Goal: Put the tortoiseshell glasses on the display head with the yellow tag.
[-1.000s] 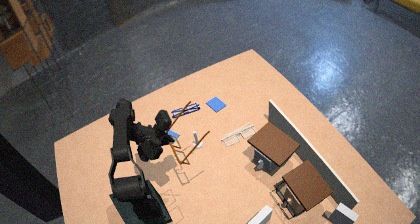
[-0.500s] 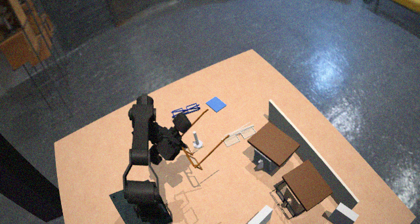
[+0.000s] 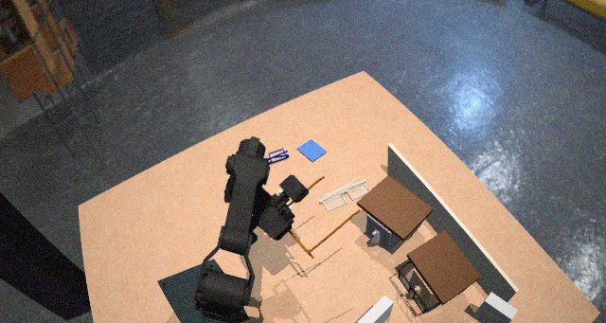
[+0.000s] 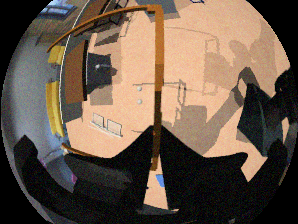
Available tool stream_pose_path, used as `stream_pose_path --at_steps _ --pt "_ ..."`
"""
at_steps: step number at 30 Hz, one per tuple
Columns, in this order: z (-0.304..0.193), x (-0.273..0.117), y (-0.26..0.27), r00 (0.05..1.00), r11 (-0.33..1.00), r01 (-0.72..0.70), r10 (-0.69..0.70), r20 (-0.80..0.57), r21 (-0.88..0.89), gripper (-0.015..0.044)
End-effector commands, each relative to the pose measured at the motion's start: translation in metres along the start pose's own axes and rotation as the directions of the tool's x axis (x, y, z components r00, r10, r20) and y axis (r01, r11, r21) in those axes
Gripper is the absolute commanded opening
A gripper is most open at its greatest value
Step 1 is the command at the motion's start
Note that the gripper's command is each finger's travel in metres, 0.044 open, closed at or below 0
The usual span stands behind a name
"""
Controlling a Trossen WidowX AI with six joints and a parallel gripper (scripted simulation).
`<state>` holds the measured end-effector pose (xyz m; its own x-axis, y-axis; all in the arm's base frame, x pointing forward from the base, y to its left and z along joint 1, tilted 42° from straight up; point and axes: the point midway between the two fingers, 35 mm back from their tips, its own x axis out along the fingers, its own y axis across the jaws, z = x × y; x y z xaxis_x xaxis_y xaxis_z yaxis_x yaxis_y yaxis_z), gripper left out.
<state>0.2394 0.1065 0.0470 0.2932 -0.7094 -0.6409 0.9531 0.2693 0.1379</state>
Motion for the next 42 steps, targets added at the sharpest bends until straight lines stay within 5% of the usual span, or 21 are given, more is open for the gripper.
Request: stream_pose_path --at_steps 1,21,42 --pt "0.013 0.009 0.004 0.998 0.998 0.061 -0.061 -0.019 -0.023 0.0" --pt "0.076 0.054 0.003 0.945 0.95 0.285 -0.301 -0.128 -0.128 0.0" --pt "0.074 0.067 -0.002 0.967 0.97 0.21 -0.225 -0.12 -0.12 0.0"
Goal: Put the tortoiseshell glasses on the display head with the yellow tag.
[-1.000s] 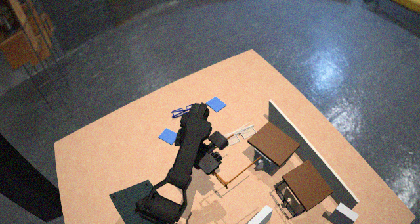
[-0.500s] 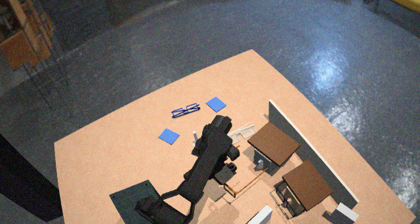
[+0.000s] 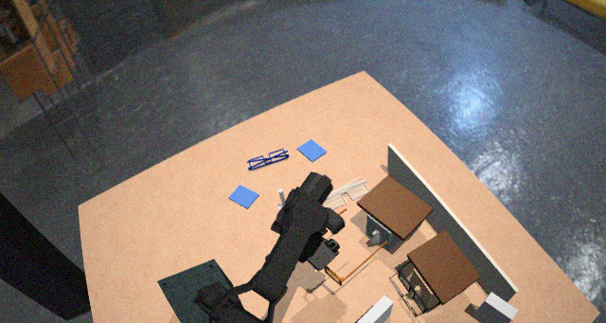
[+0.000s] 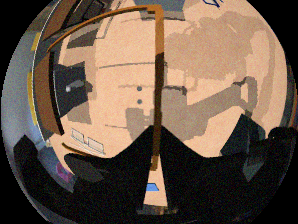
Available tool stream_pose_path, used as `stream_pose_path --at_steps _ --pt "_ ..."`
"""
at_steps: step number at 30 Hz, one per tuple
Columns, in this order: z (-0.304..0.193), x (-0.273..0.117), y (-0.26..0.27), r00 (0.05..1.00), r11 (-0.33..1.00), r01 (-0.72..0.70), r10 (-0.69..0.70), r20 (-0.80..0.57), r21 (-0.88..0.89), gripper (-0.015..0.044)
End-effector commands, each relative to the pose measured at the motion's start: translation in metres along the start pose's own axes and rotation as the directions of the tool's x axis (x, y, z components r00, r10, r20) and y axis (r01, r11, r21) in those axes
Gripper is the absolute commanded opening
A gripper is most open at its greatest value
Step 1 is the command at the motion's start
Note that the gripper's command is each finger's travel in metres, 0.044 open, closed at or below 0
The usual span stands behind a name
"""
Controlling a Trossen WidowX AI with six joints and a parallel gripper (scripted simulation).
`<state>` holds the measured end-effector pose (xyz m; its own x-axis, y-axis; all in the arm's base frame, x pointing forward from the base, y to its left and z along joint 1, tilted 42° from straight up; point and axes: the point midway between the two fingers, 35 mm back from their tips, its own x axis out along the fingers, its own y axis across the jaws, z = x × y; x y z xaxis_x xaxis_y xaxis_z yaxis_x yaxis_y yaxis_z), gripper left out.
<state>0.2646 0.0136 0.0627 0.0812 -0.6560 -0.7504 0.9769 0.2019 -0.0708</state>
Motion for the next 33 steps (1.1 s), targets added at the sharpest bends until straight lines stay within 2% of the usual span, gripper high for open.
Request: stream_pose_path --at_steps 1,33 --pt "0.0 0.005 -0.002 0.999 0.999 0.032 -0.032 0.011 -0.005 0.0" --pt "0.003 0.034 -0.004 0.999 0.999 0.035 -0.035 0.004 -0.004 0.0"
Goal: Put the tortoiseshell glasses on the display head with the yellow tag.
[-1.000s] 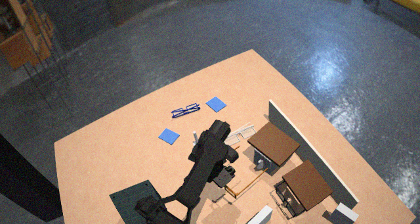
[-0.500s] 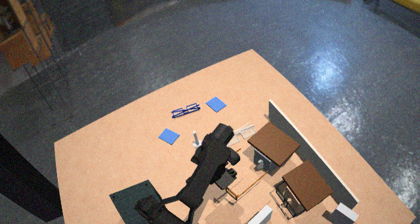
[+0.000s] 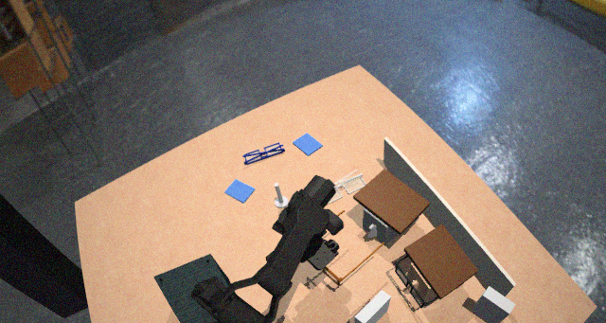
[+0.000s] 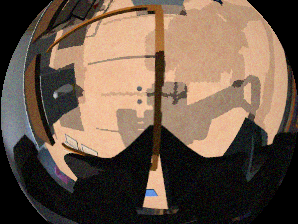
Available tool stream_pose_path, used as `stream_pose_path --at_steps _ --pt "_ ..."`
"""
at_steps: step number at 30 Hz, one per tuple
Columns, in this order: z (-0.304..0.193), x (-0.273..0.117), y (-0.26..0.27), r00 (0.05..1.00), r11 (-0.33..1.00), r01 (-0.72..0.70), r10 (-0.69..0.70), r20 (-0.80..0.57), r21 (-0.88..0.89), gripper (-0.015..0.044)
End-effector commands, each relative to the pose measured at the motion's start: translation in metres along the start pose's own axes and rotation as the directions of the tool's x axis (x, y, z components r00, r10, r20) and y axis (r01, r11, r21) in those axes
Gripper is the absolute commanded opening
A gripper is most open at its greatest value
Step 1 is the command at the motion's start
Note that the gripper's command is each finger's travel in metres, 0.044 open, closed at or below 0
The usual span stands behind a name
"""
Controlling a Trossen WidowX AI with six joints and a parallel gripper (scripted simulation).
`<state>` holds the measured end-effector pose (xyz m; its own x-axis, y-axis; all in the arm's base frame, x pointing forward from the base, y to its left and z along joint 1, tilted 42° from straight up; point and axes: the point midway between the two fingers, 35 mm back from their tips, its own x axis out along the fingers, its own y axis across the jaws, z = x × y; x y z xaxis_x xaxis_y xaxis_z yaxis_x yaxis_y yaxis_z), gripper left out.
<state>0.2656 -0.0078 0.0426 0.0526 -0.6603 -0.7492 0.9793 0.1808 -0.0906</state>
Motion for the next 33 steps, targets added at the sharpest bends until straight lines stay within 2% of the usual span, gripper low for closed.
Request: stream_pose_path --at_steps 1,33 --pt "0.0 0.005 -0.002 1.0 1.0 0.006 -0.006 0.006 -0.007 0.0" --pt "0.001 0.016 0.012 1.0 1.0 -0.004 0.004 0.006 -0.006 0.0"
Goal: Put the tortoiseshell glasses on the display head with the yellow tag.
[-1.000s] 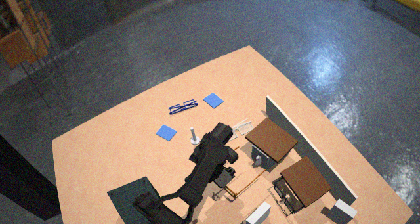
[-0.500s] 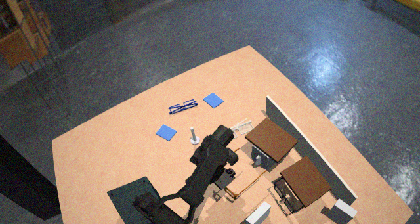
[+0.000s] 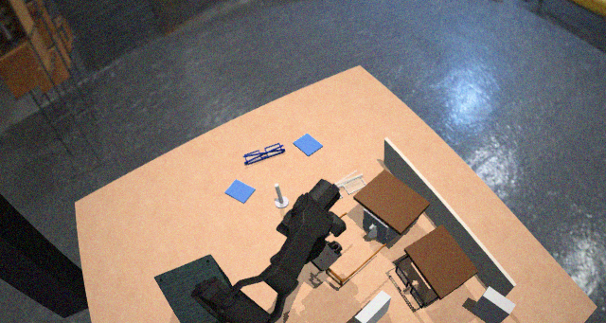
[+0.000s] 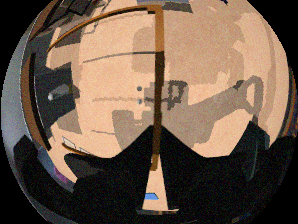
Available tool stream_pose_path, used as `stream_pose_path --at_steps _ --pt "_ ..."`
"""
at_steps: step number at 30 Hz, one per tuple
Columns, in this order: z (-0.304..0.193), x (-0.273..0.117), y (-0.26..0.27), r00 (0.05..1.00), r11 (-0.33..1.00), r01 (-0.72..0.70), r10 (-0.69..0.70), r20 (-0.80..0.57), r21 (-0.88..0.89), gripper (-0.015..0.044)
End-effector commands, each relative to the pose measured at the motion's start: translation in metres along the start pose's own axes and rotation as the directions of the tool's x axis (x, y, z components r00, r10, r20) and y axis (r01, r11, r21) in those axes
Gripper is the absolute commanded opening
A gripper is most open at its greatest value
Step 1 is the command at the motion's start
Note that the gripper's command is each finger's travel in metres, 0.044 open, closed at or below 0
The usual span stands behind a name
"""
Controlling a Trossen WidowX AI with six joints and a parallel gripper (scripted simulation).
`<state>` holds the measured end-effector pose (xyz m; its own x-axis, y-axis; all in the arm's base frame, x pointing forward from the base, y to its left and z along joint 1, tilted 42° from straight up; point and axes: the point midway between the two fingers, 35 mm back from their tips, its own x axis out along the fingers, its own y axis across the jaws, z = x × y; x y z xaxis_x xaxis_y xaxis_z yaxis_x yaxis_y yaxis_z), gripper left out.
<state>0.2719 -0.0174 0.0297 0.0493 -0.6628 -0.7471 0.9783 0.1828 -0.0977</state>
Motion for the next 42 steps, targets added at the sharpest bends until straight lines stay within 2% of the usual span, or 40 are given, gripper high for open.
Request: stream_pose_path --at_steps 1,42 --pt "0.001 0.0 0.007 1.0 1.0 -0.009 0.009 0.003 0.0 0.0" --pt "0.001 0.003 0.057 1.0 1.0 -0.003 0.003 0.004 0.002 0.0"
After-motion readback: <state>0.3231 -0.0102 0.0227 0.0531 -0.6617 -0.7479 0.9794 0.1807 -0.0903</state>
